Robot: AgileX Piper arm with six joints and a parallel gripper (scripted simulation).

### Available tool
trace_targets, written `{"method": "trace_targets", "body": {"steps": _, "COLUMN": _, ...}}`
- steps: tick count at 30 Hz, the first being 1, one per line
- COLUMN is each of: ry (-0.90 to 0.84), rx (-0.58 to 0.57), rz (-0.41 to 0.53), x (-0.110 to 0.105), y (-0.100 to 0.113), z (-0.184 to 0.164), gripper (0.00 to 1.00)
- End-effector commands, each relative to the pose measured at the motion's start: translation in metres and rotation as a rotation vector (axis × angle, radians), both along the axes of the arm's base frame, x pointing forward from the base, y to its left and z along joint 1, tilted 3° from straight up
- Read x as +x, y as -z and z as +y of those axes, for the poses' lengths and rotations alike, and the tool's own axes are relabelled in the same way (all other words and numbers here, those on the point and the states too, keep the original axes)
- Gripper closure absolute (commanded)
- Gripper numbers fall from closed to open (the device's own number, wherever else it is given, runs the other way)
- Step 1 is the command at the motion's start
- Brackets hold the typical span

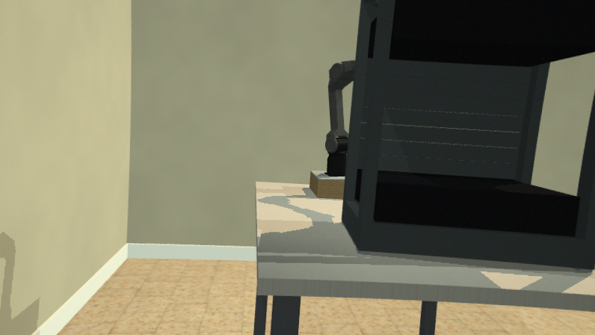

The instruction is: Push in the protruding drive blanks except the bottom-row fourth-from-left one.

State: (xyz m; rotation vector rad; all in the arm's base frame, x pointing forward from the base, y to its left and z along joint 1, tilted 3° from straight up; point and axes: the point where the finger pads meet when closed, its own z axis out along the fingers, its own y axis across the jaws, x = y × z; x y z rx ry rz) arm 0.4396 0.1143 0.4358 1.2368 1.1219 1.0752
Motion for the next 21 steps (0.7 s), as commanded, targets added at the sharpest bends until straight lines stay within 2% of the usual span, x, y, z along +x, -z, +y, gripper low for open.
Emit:
{"method": "trace_targets", "body": {"steps": 1, "ry": -0.001, "rx": 0.001, "rz": 0.000, "x": 0.001, "y": 0.000, "z": 0.000, "gripper": 1.00}}
{"method": "trace_targets", "body": {"steps": 21, "ry": -0.001, "rx": 0.001, "rz": 0.000, "x": 0.017, "y": 0.000, "z": -0.002, "gripper": 1.00}}
